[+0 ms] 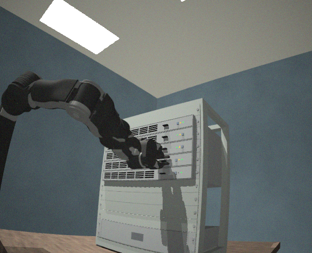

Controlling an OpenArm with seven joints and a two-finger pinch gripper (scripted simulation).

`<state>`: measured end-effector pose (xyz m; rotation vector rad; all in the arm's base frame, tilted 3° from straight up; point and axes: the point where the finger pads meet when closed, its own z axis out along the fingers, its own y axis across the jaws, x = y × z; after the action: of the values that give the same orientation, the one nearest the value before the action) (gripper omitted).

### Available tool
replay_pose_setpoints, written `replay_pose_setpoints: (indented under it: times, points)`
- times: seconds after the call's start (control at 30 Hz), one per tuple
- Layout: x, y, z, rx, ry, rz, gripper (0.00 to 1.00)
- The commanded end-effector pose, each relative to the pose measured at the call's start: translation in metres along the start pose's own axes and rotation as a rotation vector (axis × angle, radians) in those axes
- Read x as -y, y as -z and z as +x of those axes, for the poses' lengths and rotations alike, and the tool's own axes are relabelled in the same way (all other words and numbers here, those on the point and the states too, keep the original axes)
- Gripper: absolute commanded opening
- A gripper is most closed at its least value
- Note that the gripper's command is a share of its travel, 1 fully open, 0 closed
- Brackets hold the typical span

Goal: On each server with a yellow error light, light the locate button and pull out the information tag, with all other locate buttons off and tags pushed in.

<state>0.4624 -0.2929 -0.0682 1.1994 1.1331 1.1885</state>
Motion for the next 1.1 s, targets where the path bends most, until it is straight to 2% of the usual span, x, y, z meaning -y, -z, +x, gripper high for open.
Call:
replay_pose_setpoints:
  times: [0.0, 0.6, 0.63, 1.07]
  points:
    - [-0.0010, -0.0024, 0.0018, -0.008, 0.000, 0.002, 0.10]
    - [-0.0014, -0.0054, 0.0014, -0.007, 0.001, 0.002, 0.10]
    - [-0.0014, -0.0054, 0.0014, -0.007, 0.001, 0.002, 0.00]
    - [-0.0014, -0.0054, 0.0014, -0.007, 0.001, 0.002, 0.00]
